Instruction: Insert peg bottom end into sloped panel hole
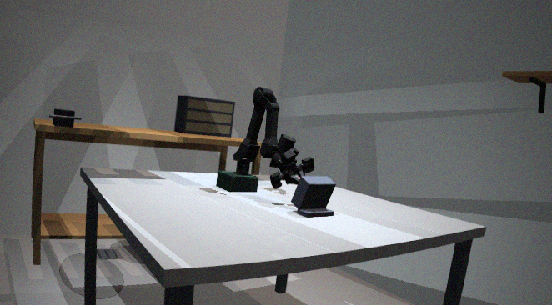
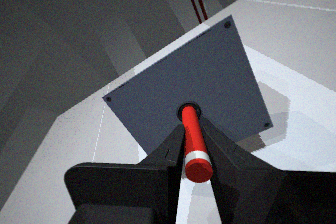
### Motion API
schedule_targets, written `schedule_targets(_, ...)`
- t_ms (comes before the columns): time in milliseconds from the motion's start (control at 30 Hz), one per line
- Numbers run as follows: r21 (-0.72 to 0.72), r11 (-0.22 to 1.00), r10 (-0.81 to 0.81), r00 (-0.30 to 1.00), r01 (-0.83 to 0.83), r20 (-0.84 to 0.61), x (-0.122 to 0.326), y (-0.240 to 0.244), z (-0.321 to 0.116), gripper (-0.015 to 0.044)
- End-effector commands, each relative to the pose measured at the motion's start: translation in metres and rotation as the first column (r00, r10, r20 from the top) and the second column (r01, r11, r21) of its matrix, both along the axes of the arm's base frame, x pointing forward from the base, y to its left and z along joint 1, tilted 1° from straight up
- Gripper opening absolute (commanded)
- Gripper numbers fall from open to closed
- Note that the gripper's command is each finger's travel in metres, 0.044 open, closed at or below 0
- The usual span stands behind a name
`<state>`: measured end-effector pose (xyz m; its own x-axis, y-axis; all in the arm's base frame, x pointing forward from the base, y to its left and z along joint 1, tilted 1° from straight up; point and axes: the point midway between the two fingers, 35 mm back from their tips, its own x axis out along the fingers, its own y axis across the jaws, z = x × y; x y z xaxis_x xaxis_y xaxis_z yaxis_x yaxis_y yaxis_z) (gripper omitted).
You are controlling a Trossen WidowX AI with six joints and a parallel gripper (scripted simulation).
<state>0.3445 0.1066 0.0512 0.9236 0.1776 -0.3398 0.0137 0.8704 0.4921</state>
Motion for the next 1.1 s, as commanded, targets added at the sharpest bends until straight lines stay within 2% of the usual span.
schedule_targets(0,0.000,1.000,0.004,1.000,-0.004,0.002,0.002,0.001,0.000,0.0000)
schedule_targets(1067,0.001,1.000,0.004,1.000,-0.004,0.003,0.013,0.003,-0.004,0.0000)
